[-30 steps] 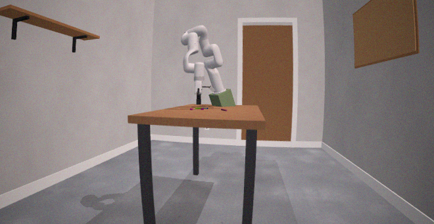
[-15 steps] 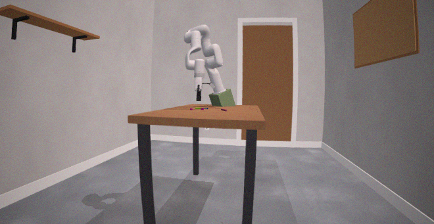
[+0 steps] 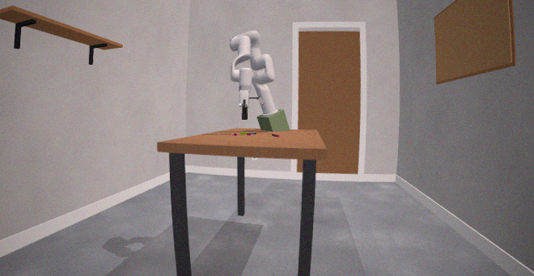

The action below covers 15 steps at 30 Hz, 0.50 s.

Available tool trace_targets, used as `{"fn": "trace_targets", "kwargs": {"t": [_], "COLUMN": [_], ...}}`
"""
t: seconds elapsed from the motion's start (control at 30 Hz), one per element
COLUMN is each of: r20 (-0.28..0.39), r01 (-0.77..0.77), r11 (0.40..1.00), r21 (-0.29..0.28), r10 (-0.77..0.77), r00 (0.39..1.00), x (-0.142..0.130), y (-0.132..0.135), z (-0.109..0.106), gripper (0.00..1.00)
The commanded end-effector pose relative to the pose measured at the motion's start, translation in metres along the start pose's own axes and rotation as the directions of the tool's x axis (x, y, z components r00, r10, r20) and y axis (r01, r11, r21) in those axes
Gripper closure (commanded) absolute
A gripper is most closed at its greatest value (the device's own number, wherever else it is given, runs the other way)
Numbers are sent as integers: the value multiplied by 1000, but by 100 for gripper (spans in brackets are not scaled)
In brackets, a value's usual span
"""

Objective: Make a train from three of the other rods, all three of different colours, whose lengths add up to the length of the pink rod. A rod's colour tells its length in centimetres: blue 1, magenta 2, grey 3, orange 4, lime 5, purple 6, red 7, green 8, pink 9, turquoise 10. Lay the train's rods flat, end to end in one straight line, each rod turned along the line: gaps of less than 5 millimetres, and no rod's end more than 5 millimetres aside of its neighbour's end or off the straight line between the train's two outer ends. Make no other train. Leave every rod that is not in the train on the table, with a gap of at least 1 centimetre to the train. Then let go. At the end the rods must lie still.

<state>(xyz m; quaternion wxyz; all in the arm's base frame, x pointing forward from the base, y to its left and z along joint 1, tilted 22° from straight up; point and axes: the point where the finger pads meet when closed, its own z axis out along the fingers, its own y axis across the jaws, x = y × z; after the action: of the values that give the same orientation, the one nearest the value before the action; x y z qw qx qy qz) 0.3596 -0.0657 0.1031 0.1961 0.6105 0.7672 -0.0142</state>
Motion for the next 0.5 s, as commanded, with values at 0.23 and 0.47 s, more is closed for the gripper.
{"fn": "trace_targets", "kwargs": {"t": [0.23, 0.47], "r20": [-5, -5], "r01": [1, 1], "r11": [1000, 1000], "r21": [2, 2], "r10": [-1, -1], "r00": [1000, 1000], "x": [-1, -1], "y": [1, 1], "z": [-5, -5], "gripper": [0, 0]}}
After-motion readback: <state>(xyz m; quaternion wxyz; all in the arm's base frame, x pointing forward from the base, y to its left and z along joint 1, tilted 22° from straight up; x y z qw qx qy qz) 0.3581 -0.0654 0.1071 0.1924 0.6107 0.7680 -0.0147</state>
